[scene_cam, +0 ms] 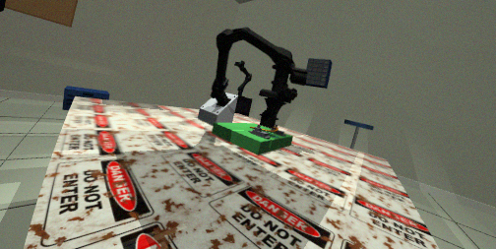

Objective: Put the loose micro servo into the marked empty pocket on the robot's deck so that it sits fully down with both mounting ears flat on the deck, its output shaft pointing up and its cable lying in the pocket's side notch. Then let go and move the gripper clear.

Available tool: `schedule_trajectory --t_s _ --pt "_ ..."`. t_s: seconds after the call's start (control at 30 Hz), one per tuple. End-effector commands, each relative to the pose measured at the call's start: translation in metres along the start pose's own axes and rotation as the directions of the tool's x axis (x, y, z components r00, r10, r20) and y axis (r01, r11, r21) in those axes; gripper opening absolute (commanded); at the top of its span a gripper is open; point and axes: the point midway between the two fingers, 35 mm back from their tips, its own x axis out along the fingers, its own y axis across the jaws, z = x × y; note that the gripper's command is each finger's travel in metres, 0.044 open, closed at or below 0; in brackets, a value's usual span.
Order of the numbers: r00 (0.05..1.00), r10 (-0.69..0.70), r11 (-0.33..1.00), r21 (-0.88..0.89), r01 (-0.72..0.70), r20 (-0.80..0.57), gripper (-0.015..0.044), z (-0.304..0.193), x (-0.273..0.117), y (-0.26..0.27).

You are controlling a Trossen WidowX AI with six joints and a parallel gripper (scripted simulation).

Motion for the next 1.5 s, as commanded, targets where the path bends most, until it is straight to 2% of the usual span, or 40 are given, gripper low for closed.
schedule_trajectory --t_s 0.0,1.47 --pt "1.000 -0.003 1.000 -0.007 0.003 0.002 0.0000 0.015 0.000 0.001" --pt "1.000 -0.005 1.000 -0.007 0.005 0.002 0.0000 0.020 0.032 0.000"
